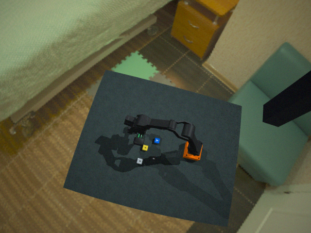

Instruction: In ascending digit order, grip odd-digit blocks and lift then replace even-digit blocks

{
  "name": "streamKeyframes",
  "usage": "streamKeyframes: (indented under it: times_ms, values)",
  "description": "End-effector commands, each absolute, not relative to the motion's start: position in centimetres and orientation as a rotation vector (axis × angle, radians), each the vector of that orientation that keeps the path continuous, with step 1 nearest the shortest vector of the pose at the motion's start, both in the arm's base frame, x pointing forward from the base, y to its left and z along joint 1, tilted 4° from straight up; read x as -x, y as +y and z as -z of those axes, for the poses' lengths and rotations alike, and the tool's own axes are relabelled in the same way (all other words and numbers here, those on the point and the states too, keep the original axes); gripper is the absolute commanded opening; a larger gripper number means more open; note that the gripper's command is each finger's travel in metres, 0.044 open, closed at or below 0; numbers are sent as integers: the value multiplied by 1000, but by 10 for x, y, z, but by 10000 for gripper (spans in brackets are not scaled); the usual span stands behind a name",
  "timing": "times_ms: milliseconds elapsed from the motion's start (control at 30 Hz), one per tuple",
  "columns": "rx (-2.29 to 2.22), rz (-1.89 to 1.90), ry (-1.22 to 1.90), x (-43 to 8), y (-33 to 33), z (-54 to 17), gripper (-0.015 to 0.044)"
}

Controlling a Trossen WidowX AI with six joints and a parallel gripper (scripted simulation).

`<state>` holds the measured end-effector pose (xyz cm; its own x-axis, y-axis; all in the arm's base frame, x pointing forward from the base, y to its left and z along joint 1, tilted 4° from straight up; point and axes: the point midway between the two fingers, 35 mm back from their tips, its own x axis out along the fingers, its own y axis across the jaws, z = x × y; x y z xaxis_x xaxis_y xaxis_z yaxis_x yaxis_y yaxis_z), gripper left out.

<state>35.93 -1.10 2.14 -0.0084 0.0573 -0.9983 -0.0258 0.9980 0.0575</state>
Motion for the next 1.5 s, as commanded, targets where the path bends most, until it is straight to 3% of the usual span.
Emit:
streamKeyframes:
  times_ms: [0, 700, 1067, 1467]
  values:
    - [-21, -66, 1569, -360, -11, -19, 400]
    - [-21, -66, 1569, -360, -9, 13, 400]
    - [-21, -66, 1569, -360, -9, 13, 120]
    - [-21, -66, 1569, -360, -9, 13, 120]
